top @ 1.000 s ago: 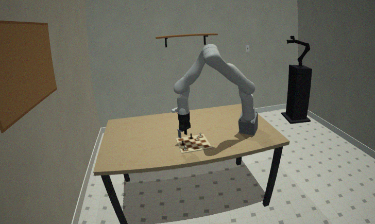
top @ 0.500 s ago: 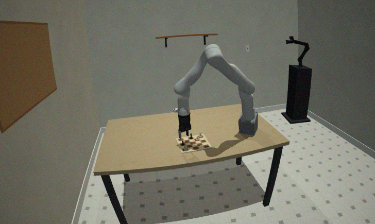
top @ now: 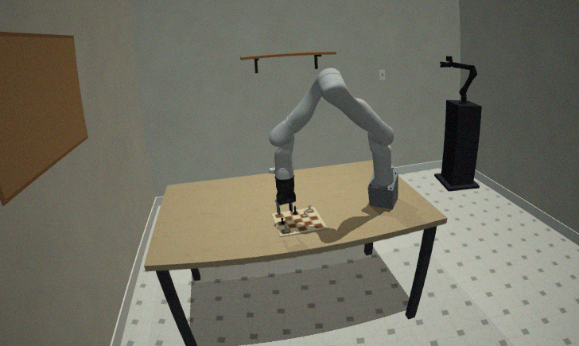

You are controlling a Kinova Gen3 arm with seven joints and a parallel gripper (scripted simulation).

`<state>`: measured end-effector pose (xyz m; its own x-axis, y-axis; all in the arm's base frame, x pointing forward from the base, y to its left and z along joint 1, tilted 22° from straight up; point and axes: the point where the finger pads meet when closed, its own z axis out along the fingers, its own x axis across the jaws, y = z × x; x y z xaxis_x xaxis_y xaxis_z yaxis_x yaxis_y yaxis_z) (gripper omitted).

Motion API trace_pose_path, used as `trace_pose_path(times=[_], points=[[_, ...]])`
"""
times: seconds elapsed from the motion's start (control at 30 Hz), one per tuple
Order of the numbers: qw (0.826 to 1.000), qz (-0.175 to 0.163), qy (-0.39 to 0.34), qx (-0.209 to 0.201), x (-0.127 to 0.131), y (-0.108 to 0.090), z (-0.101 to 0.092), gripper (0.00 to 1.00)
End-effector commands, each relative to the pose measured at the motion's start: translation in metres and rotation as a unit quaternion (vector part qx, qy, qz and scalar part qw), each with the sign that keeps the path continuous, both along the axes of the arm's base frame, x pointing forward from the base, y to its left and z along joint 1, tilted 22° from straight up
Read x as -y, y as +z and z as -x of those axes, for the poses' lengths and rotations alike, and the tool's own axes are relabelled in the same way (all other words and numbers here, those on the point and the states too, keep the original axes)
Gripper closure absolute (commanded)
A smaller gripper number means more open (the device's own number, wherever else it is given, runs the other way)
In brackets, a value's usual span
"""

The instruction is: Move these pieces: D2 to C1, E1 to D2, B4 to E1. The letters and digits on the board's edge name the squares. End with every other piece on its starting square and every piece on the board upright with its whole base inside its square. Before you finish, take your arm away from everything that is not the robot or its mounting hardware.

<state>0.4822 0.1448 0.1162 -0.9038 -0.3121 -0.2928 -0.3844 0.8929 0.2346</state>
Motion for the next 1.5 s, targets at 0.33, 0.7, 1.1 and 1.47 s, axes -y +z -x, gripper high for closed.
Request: trace_pose_path(times=[0.33,0.7,1.1,1.47], points=[[1.0,-0.003,-0.01,-0.003,-0.0025,0.0017,0.0006,0.0],[1.0,-0.003,-0.01,-0.003,-0.0025,0.0017,0.0006,0.27],[1.0,-0.003,-0.01,-0.003,-0.0025,0.0017,0.0006,0.27],[1.0,-0.003,-0.01,-0.003,-0.0025,0.0017,0.0006,0.27]])
